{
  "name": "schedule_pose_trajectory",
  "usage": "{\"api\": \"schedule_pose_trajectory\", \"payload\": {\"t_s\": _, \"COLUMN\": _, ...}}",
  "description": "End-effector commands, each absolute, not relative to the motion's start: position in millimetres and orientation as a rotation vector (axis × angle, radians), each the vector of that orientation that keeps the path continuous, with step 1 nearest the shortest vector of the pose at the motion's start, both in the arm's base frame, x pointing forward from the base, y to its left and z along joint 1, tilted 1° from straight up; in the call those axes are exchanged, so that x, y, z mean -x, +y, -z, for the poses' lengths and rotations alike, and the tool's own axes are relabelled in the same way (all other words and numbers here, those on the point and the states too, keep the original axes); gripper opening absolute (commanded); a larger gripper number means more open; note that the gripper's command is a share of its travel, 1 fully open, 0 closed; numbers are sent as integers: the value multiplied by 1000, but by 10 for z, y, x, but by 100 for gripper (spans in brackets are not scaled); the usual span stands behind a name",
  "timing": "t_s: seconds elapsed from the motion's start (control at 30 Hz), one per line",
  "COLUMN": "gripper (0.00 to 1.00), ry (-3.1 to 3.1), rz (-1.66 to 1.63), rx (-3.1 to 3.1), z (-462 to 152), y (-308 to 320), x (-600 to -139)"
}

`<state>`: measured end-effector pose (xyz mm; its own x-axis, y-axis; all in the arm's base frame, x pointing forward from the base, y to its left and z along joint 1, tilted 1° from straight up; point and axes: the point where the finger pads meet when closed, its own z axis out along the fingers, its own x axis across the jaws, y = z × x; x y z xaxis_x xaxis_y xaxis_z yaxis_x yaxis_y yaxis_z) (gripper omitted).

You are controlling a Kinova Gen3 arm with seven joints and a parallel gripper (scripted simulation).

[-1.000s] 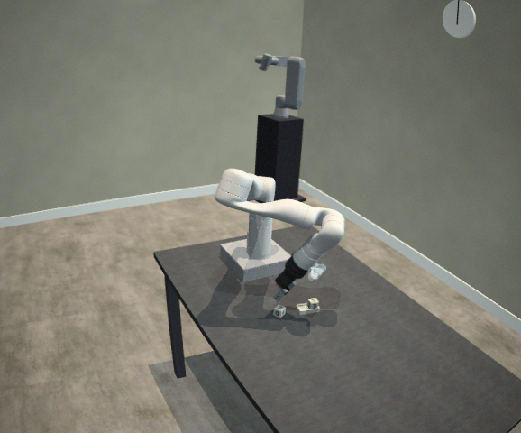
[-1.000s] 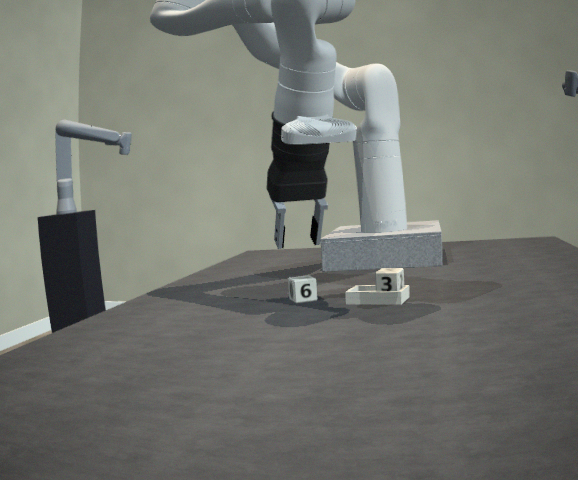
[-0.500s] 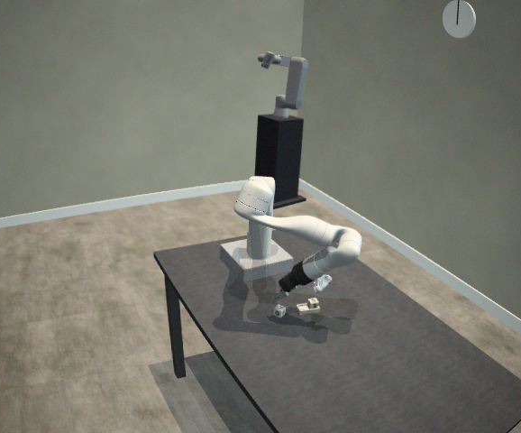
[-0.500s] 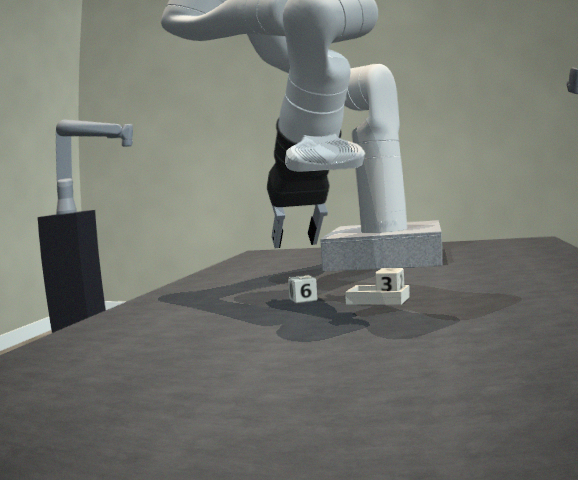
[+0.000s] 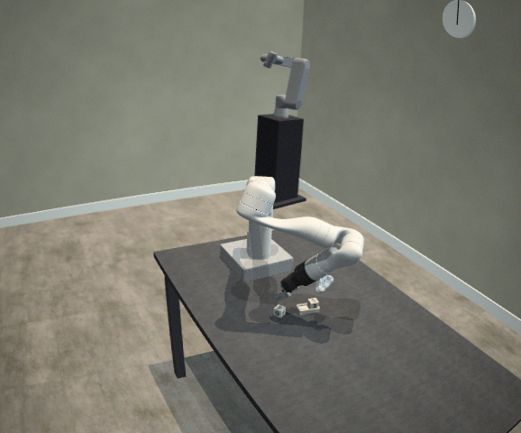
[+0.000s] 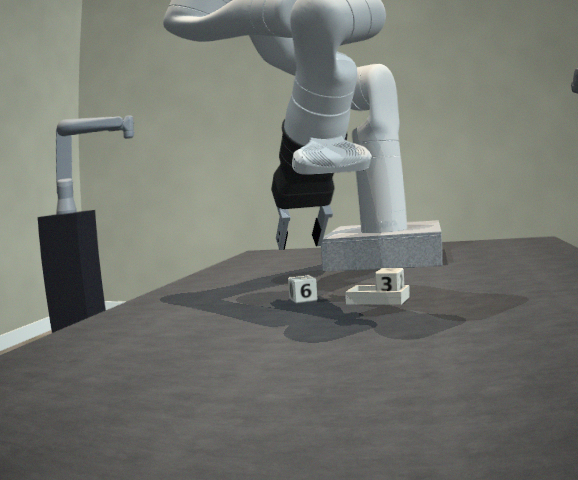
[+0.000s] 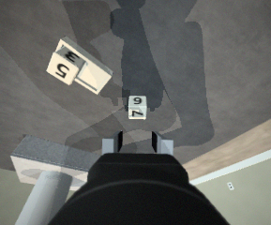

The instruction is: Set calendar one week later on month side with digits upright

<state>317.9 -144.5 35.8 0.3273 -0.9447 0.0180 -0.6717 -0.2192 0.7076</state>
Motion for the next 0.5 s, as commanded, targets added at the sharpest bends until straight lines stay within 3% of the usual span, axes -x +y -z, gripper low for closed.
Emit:
{"api": "schedule_pose_trajectory", "payload": {"t_s": 0.0, "gripper": 90, "ry": -1418, "rz": 565, "rx": -1976, "z": -364, "y": -1446, "x": -3183}}
{"api": "schedule_pose_trajectory", "payload": {"t_s": 0.47, "gripper": 90, "ry": -1418, "rz": 565, "rx": -1976, "z": -298, "y": -1447, "x": -3183}}
